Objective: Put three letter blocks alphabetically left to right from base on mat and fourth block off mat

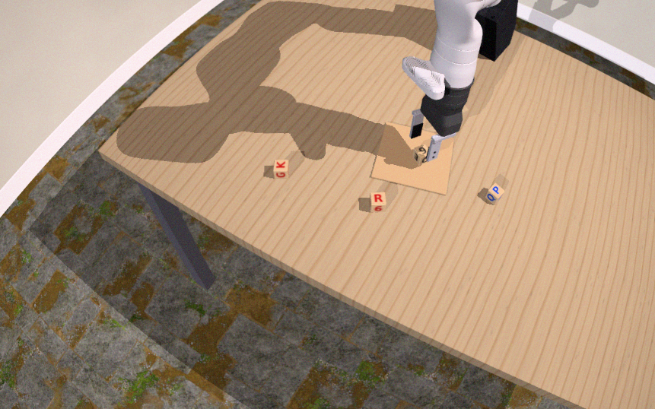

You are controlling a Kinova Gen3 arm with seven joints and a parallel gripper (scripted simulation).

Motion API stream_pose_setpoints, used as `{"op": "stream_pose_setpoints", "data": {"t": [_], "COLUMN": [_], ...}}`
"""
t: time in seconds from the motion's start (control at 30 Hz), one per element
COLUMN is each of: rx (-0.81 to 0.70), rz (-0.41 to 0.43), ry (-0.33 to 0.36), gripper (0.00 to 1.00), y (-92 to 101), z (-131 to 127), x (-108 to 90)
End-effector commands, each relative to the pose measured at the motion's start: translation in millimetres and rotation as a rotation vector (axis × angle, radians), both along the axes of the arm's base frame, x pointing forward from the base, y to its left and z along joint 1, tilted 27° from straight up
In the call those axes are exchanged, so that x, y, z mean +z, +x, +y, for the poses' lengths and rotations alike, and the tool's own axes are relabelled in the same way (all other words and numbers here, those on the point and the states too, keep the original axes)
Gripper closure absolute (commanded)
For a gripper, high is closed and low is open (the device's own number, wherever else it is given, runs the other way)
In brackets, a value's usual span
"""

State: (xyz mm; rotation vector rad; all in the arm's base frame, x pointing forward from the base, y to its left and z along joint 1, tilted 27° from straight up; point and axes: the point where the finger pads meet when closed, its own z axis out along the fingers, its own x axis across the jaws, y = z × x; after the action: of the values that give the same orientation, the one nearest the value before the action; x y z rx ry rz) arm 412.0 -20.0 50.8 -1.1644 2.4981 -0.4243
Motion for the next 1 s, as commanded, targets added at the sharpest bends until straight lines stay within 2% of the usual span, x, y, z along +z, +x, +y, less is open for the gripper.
{"op": "stream_pose_setpoints", "data": {"t": [0.0, 0.3, 0.97], "rx": [0.003, 0.005, 0.005], "rz": [0.0, -0.003, -0.004], "ry": [0.003, 0.003, 0.003], "gripper": [0.0, 0.0, 0.0], "y": [-0.7, 2.8, 15.5], "z": [2, 3, 0], "x": [-1.0, -3.8, -28.7]}}
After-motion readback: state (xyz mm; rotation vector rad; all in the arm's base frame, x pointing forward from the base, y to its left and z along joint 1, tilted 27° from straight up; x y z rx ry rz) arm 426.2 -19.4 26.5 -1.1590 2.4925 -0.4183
